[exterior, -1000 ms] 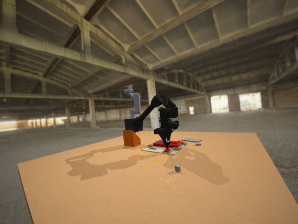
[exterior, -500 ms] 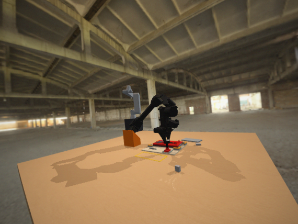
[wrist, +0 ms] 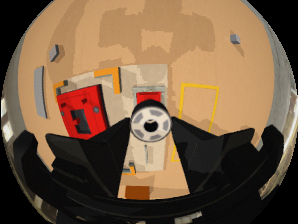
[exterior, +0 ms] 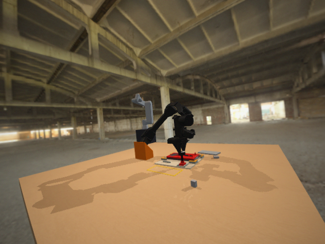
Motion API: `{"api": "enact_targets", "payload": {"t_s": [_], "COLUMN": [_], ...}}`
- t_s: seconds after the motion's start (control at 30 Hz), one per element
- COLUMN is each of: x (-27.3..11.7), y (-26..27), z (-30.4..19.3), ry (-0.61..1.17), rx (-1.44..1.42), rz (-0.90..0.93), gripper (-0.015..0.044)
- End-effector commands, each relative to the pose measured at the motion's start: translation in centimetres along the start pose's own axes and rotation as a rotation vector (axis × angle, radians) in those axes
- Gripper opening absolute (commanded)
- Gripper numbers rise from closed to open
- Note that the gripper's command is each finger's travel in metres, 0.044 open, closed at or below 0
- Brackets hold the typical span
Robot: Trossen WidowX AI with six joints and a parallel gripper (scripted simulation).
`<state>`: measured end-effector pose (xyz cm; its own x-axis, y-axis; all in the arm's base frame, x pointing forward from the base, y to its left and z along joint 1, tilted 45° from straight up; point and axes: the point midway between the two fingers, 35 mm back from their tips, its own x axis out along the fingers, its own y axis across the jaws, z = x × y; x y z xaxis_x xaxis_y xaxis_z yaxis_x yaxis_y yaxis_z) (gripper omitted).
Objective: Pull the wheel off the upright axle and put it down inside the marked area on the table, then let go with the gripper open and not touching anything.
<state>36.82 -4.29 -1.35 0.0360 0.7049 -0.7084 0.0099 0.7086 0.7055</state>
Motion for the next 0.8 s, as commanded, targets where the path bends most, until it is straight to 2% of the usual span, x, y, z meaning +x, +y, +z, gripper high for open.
{"api": "enact_targets", "payload": {"t_s": [0.0,0.3,0.33,0.77], "x": [-0.6,-3.6,-2.7,-3.4], "y": [-0.1,0.0,0.0,-5.4], "z": [0.0,-0.1,-0.1,-3.1], "ry": [0.000,0.000,0.001,0.000], "rx": [-0.007,-0.006,0.002,0.000], "rz": [-0.004,-0.005,-0.001,-0.013], "gripper": [0.0000,0.0000,0.0000,0.0000]}}
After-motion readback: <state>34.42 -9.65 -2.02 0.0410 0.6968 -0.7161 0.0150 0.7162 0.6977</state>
